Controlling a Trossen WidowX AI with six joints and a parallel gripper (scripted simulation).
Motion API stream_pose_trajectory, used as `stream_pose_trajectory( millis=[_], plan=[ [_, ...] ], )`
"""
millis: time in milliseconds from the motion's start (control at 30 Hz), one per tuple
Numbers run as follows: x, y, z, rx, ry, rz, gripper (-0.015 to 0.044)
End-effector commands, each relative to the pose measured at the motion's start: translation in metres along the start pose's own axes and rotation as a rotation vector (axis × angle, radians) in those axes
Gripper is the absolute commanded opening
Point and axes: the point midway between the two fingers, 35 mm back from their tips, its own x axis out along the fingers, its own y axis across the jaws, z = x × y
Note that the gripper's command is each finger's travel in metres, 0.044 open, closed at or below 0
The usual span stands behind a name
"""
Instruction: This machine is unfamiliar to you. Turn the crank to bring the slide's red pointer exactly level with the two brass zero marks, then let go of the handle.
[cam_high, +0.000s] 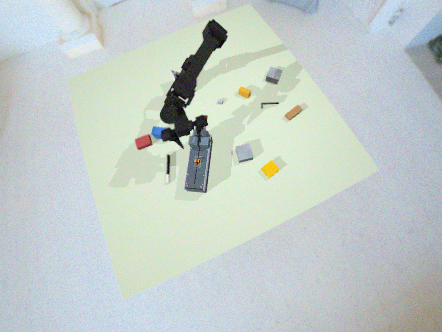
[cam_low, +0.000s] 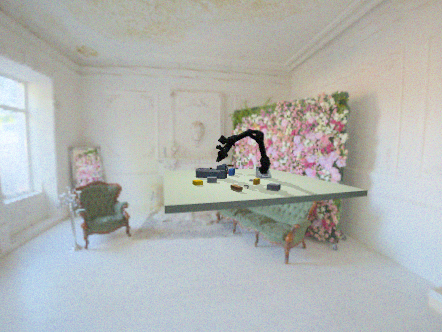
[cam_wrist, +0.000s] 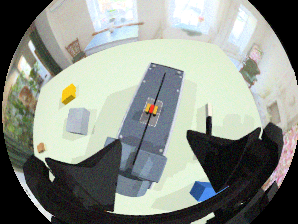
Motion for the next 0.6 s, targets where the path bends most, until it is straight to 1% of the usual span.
stream_pose_trajectory(
  millis=[0,567],
  plan=[
    [0.0,-0.0001,0.0,0.0,0.0,-0.001,0.044],
    [0.0,-0.0001,0.0,0.0,0.0,-0.001,0.0]
  ],
)
